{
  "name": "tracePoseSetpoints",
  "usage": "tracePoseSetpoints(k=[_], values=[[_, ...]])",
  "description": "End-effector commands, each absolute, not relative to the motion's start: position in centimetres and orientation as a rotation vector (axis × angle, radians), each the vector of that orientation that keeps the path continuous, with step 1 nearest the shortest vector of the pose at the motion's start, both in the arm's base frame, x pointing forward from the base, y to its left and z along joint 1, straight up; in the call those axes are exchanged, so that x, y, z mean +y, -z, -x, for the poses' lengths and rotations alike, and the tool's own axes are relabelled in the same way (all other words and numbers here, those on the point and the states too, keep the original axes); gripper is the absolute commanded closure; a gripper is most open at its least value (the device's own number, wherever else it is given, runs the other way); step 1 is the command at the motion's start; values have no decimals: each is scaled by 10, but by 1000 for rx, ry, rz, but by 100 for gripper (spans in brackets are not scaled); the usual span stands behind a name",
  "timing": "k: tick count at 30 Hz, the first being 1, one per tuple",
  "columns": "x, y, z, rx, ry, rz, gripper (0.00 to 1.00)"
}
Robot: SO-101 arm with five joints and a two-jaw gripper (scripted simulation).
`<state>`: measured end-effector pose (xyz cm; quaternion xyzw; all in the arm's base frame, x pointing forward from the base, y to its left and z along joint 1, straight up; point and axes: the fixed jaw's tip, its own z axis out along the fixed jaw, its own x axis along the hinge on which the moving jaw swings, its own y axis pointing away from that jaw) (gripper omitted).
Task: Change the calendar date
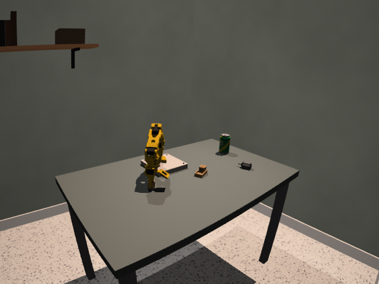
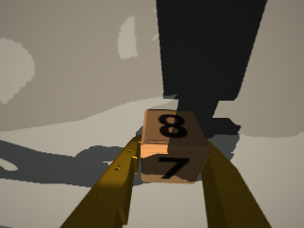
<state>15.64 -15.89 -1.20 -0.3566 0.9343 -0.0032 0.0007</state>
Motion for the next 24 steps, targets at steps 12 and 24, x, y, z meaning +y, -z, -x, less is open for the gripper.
tracePoseSetpoints(k=[12, 24], values=[[-159, 14, -154, 2940, -15, 1118, 98], [-159, 13, -154, 2940, -15, 1118, 100]])
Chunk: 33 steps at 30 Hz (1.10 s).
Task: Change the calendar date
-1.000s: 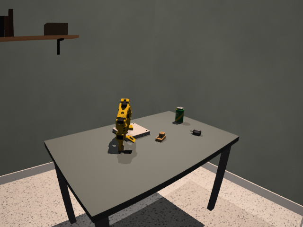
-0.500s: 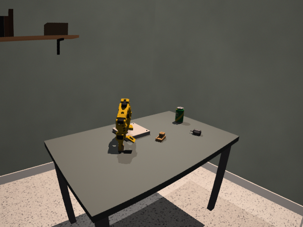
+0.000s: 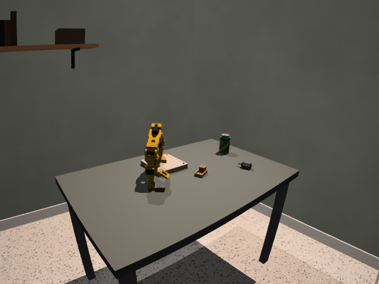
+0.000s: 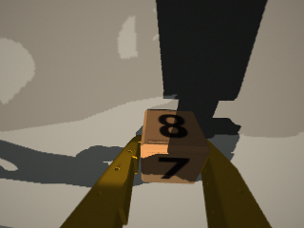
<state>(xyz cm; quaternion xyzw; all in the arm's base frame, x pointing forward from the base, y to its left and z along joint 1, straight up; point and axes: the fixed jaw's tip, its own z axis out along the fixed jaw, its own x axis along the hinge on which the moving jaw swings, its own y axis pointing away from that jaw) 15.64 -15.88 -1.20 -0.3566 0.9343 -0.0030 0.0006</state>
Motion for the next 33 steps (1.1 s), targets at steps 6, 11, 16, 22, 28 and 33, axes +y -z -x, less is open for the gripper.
tracePoseSetpoints(k=[6, 11, 16, 22, 28, 33], values=[[-160, 6, -155, 2940, -15, 1118, 100], [-160, -8, -155, 2940, -15, 1118, 100], [-161, -17, -155, 2940, -15, 1118, 100], [-160, -32, -155, 2940, -15, 1118, 100], [-160, -36, -154, 2940, -15, 1118, 100], [-159, -36, -154, 2940, -15, 1119, 100]])
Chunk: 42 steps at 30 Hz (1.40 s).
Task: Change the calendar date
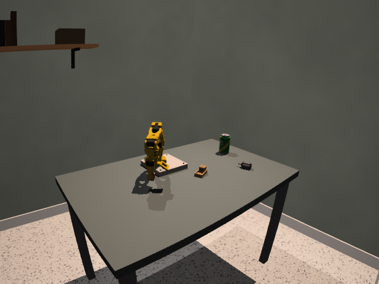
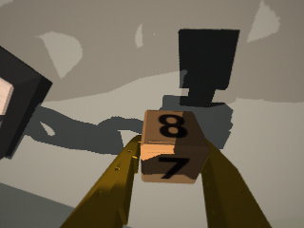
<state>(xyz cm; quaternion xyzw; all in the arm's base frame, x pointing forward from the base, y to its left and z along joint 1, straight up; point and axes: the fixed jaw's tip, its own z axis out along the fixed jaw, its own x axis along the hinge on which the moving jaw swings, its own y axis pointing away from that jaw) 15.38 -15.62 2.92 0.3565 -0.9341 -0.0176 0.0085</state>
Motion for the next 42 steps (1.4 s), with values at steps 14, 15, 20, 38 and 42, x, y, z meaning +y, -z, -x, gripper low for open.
tracePoseSetpoints(k=[14, 15, 20, 38, 42], values=[[-138, -36, -173, -2856, 15, -1296, 100], [-138, -36, -173, -2856, 15, -1296, 100], [-114, -36, -190, -2767, 15, -1476, 100], [11, -36, -221, -2236, 13, -2193, 100], [40, -36, -217, -2089, 12, -2333, 100]])
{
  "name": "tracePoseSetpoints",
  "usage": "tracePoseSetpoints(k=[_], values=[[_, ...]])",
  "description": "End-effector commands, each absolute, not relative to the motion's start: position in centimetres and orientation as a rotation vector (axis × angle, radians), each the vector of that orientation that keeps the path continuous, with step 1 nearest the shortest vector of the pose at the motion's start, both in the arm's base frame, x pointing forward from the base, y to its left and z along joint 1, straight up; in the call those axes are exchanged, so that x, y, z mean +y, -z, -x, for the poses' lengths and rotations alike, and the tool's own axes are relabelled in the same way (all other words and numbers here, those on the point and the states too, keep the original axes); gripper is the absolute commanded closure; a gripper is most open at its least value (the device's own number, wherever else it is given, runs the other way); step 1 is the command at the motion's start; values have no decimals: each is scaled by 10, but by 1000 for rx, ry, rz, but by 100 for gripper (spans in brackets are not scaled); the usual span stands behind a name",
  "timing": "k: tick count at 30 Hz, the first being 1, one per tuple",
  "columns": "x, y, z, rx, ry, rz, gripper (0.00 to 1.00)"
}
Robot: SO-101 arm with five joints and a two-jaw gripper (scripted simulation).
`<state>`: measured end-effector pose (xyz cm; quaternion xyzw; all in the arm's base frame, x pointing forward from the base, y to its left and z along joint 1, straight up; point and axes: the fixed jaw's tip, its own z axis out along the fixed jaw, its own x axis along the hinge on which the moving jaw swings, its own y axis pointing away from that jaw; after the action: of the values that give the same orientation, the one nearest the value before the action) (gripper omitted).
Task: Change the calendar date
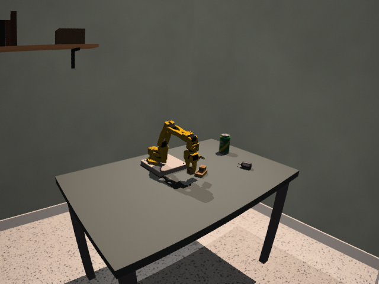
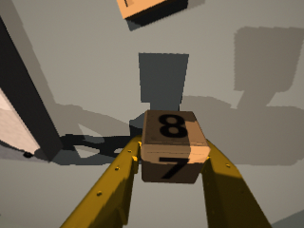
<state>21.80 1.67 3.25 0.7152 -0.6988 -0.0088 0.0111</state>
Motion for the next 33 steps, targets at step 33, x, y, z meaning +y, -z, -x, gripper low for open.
tracePoseSetpoints(k=[33], values=[[99, -42, -199, -1781, -8, -2599, 100]])
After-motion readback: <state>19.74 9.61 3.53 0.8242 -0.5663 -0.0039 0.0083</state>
